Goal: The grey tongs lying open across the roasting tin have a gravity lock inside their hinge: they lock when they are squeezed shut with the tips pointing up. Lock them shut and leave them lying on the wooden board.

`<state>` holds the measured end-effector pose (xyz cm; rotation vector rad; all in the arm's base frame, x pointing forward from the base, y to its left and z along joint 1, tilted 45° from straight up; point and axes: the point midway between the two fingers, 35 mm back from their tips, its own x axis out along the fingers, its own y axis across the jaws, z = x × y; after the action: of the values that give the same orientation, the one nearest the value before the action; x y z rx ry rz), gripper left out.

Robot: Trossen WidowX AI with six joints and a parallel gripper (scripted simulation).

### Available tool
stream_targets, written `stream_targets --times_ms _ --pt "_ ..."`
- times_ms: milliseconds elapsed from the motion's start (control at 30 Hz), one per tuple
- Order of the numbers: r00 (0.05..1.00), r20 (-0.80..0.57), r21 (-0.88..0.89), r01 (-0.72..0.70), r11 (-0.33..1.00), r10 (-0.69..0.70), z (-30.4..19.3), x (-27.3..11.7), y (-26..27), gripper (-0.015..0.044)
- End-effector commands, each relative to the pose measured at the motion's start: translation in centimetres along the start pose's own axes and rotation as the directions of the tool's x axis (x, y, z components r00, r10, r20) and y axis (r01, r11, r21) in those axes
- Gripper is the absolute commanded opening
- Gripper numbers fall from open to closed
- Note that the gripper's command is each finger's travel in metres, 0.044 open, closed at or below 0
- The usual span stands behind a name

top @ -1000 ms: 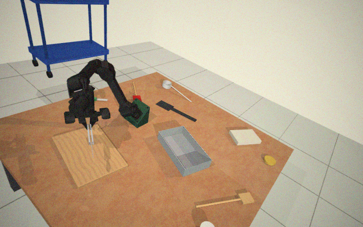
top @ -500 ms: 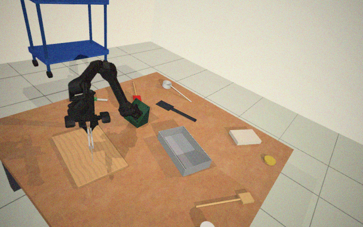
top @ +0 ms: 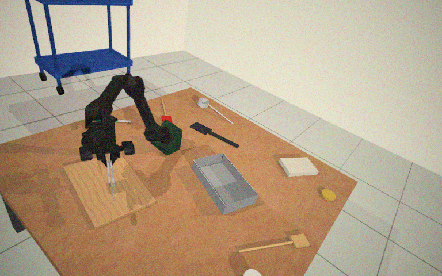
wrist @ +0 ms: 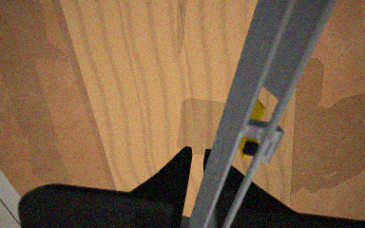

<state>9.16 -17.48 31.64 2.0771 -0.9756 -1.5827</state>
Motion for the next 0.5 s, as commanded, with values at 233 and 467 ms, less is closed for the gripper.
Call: stream_targets --times_ms 233,467 --pt "1.0 -0.002 -0.004 0.003 1.0 -0.003 -0.1 1.7 -0.1 -0.015" --pt "1.0 -0.002 -0.004 0.001 1.0 -0.001 0.0 2.9 0.0 -0.015"
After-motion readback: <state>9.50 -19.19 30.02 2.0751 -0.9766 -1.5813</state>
